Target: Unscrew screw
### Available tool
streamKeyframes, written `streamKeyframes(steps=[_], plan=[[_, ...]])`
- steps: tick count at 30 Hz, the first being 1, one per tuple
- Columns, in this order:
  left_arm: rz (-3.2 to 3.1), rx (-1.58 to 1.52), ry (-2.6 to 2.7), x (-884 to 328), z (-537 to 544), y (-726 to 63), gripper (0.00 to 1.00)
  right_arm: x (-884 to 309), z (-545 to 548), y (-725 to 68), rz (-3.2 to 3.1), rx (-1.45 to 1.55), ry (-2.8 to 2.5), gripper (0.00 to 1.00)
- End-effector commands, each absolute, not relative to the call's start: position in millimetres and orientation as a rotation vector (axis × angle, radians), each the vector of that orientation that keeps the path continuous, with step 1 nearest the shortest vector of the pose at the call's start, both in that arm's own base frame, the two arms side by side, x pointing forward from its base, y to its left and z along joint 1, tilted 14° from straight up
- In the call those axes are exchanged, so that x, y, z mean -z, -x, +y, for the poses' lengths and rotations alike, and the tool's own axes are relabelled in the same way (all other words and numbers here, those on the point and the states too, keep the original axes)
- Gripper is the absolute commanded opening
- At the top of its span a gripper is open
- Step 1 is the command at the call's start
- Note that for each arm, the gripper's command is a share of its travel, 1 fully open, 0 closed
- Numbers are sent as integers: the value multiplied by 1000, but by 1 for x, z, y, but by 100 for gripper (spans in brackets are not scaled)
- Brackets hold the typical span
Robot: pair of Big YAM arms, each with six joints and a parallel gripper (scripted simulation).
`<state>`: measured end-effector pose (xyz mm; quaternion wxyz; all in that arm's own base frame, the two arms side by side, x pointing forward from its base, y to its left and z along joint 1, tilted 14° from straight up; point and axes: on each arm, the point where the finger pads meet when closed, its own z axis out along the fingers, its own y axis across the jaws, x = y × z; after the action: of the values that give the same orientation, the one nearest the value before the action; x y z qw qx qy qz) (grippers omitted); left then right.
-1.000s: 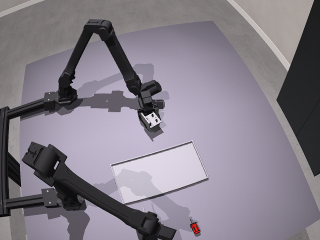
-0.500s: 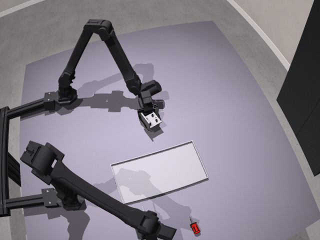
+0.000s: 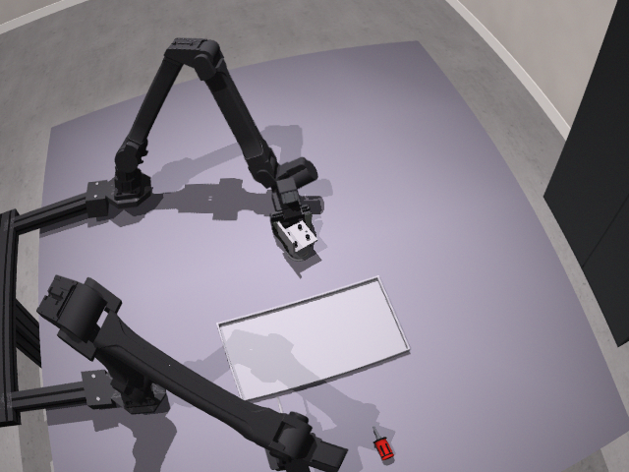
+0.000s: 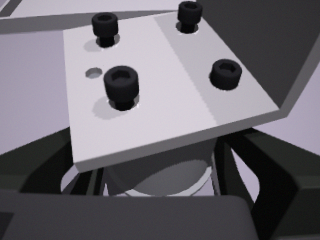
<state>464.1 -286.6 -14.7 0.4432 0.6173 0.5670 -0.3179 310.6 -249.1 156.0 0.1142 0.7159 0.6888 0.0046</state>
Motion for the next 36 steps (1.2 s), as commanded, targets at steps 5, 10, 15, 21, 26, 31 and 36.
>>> streamKeyframes(steps=[5,10,15,21,26,31,36], plan=[[1392,767,-1525,16,-286,-478,59,-203,-254,-325,1964,-33,-2038,42],[1392,767,-1525,16,-286,-478,59,-208,-252,-324,1964,-34,-2037,42],[1392,767,-1525,16,-286,-478,59,-216,-251,-322,1963,-33,-2038,42],[1392,767,-1525,16,-286,-478,59,-223,-249,-321,1963,-33,-2037,42],[1392,767,-1525,16,-286,-478,59,-225,-249,-320,1962,-33,-2037,42],[1392,767,-1525,16,-286,-478,59,-229,-248,-319,1963,-33,-2036,42],[1392,767,-1525,16,-286,-478,59,-233,-247,-318,1963,-33,-2036,42]])
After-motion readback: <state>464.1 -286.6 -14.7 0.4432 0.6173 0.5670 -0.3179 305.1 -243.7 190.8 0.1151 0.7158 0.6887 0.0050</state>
